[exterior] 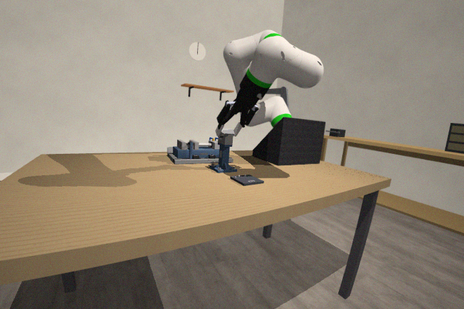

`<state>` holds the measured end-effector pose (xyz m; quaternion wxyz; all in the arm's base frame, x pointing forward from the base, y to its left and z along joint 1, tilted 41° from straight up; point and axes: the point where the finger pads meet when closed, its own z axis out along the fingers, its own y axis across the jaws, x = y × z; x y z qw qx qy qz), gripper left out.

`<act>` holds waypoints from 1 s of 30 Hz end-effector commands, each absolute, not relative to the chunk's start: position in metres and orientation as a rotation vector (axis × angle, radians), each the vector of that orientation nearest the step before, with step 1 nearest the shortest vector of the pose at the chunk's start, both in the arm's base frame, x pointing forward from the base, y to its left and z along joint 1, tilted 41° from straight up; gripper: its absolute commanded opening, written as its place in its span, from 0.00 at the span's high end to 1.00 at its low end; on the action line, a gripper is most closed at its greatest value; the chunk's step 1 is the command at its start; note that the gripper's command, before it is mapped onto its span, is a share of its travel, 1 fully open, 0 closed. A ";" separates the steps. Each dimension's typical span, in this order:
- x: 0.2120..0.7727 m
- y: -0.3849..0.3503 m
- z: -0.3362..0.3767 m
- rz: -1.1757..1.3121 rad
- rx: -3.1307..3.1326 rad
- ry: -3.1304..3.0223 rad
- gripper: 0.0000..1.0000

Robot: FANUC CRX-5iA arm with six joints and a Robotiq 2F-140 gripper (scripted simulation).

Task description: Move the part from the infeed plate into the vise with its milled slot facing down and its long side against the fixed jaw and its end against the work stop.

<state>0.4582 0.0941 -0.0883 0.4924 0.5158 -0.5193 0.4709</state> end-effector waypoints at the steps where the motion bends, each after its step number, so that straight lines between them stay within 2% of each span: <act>1: 0.458 0.094 -0.089 1.143 1.252 -1.260 0.49; 30: 0.458 0.092 -0.090 1.122 1.281 -1.291 0.49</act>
